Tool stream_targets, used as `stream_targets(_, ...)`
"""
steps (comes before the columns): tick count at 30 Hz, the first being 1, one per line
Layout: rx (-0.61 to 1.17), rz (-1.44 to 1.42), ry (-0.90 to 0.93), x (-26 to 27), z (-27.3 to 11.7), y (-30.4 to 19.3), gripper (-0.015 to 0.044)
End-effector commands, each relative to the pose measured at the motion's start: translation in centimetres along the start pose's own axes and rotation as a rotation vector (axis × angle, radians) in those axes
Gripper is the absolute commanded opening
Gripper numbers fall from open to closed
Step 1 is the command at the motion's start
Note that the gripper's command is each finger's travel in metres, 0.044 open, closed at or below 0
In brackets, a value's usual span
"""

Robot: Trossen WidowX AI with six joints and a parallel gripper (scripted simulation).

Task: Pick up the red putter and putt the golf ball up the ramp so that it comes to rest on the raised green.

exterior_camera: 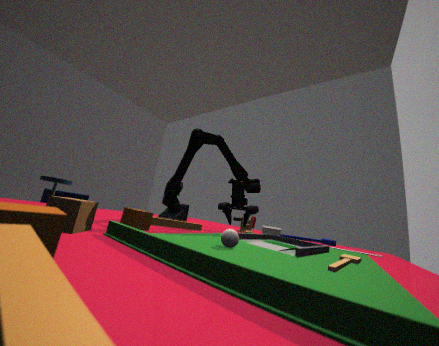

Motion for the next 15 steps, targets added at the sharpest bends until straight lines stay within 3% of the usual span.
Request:
stream_targets(1,0.000,0.000,0.000,-0.01,-0.04,0.02,0.0256)
stream_targets(9,0.000,0.000,0.000,-0.01,-0.04,0.02,0.0046)
stream_targets(15,0.000,0.000,0.000,-0.01,-0.04,0.02,0.0006)
Point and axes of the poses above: the point midway between the two fingers, 35 mm back from their tips, its own z axis out along the fingers, its own x axis across the jaws, y = z × x, the point moved 8 cm from there along -z, back along the fingers, and after that the axes turned 5 degrees about -z, right-handed, at the moved point
